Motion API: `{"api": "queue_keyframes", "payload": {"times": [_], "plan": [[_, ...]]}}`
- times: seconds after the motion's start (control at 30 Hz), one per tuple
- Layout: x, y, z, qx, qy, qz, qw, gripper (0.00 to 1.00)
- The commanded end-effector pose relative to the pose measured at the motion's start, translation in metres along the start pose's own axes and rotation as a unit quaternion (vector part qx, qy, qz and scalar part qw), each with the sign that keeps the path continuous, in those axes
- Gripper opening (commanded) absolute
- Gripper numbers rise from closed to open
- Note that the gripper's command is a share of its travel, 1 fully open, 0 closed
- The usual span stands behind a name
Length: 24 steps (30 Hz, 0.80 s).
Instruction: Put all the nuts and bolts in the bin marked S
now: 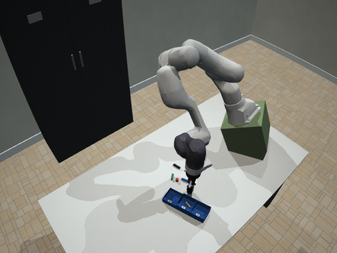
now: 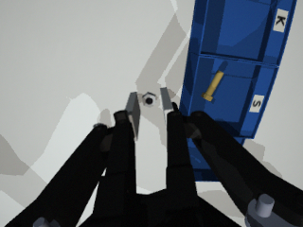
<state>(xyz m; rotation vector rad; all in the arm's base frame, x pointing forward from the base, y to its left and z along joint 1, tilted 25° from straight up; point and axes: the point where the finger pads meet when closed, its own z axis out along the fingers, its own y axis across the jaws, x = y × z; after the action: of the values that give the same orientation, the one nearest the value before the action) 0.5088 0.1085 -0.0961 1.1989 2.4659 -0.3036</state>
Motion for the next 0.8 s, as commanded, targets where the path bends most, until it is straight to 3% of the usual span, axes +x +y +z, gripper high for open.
{"api": "queue_keyframes", "payload": {"times": [0.0, 0.4, 0.43, 0.77], "plan": [[0.0001, 0.0013, 0.0045, -0.003, 0.0, 0.005, 1.0, 0.19], [-0.0002, 0.0011, 0.0045, -0.003, 0.0, 0.005, 1.0, 0.19], [-0.0002, 0.0011, 0.0045, -0.003, 0.0, 0.005, 1.0, 0.07], [-0.0002, 0.0011, 0.0045, -0.003, 0.0, 0.005, 1.0, 0.07]]}}
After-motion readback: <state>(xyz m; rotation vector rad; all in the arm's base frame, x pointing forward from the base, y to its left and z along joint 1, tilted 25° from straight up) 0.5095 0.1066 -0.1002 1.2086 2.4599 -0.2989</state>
